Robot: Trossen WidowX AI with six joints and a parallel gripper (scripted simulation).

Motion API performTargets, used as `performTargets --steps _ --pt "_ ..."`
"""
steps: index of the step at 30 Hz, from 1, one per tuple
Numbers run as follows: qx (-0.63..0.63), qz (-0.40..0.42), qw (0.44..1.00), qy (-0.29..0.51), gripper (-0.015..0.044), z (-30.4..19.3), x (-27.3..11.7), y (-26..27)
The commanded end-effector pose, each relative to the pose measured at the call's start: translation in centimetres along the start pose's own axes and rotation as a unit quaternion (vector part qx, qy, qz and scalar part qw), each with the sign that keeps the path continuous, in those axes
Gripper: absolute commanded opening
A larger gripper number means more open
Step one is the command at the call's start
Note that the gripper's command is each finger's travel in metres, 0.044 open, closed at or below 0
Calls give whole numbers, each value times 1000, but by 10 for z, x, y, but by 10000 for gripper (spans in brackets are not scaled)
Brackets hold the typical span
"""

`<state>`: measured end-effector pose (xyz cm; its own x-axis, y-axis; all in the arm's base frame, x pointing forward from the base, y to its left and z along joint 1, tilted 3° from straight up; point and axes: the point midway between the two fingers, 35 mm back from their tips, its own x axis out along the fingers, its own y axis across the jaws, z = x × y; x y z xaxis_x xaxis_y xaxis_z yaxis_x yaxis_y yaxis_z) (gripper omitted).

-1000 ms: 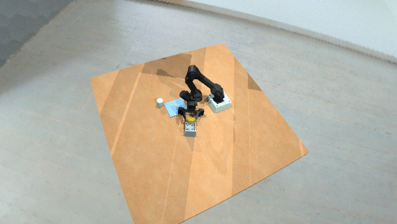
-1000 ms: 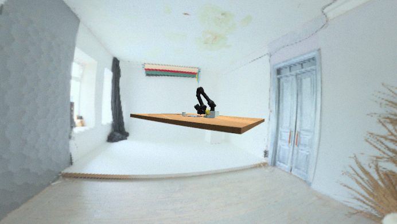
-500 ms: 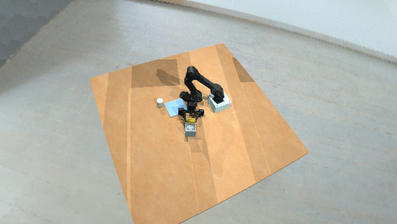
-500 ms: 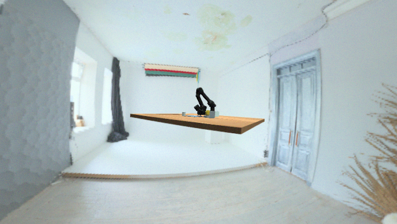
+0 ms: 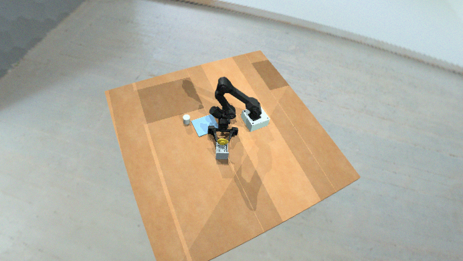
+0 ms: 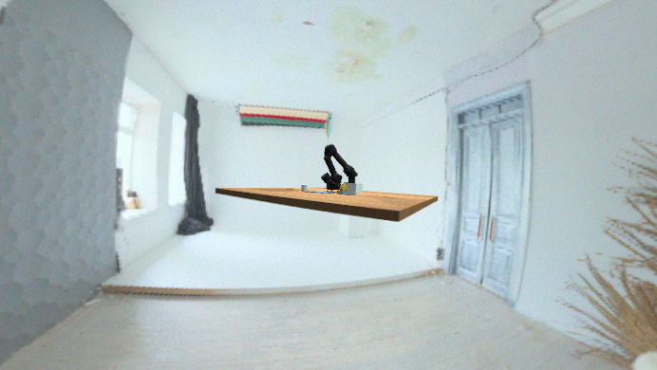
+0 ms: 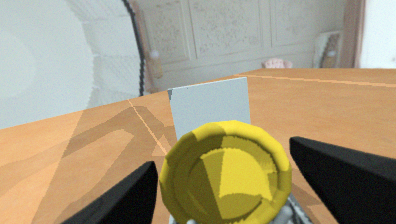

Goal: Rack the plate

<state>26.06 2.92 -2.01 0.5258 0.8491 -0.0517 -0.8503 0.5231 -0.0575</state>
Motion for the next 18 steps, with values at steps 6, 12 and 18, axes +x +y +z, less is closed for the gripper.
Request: performTargets --steps 6,12,18 --pt "0 0 1000 0 400 5 0 -2" --pt "3 2 1000 1 400 48 1 -12" --pt "7 3 1000 1 400 91 1 -18"
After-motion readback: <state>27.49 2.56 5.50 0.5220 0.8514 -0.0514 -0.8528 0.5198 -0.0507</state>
